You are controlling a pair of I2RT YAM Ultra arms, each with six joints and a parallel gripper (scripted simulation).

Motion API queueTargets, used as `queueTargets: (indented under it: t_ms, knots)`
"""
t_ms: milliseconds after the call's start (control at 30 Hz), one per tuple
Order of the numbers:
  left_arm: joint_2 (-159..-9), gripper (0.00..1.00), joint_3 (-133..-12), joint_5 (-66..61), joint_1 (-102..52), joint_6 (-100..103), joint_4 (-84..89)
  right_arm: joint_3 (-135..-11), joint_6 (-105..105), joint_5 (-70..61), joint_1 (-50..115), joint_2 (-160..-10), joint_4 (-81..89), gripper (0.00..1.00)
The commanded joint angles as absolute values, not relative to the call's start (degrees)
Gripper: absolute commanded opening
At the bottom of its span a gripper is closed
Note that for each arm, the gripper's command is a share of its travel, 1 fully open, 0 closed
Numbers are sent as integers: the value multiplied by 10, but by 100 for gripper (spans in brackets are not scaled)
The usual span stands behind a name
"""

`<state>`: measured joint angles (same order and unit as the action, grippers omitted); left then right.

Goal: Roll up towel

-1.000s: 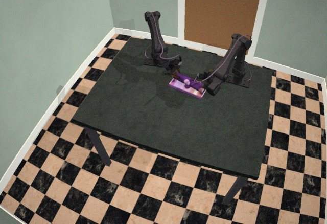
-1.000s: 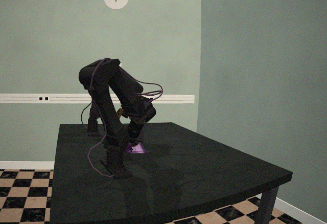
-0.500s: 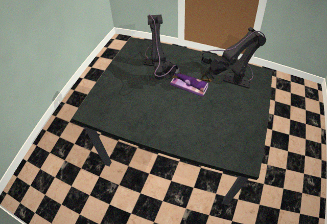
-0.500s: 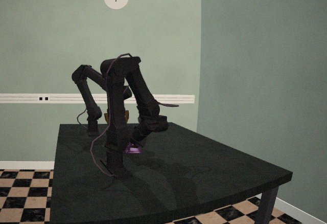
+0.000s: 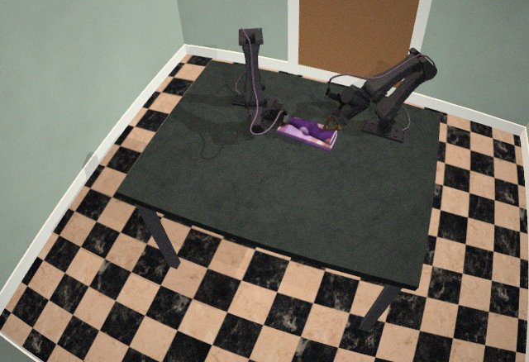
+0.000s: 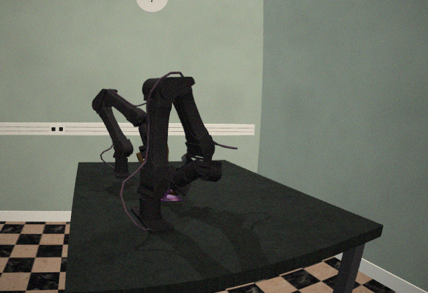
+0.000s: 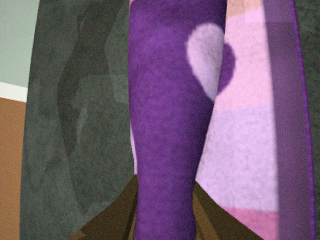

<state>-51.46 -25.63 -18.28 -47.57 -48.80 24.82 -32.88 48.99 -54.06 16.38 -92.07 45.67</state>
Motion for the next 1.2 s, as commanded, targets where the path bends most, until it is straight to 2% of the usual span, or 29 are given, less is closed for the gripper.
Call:
queueTargets:
  t_ms: [0, 267, 733, 967, 1100, 1167]
  knots:
    - [-512, 98, -253, -179, -475, -491, 232, -338, 502, -543, 159, -936, 456, 27]
    - [-518, 98, -238, -182, -475, -495, 214, -336, 503, -543, 159, -944, 448, 27]
    - [-566, 98, -135, -164, -497, -473, 59, -336, 503, -543, 159, -944, 448, 27]
    - [-608, 98, -145, -157, -507, -464, 22, -336, 503, -543, 159, -944, 448, 27]
    - [-613, 81, -145, -156, -508, -463, 15, -336, 503, -543, 159, -944, 448, 27]
    - [-613, 81, -145, -156, -508, -463, 15, -336, 503, -543, 159, -944, 448, 27]
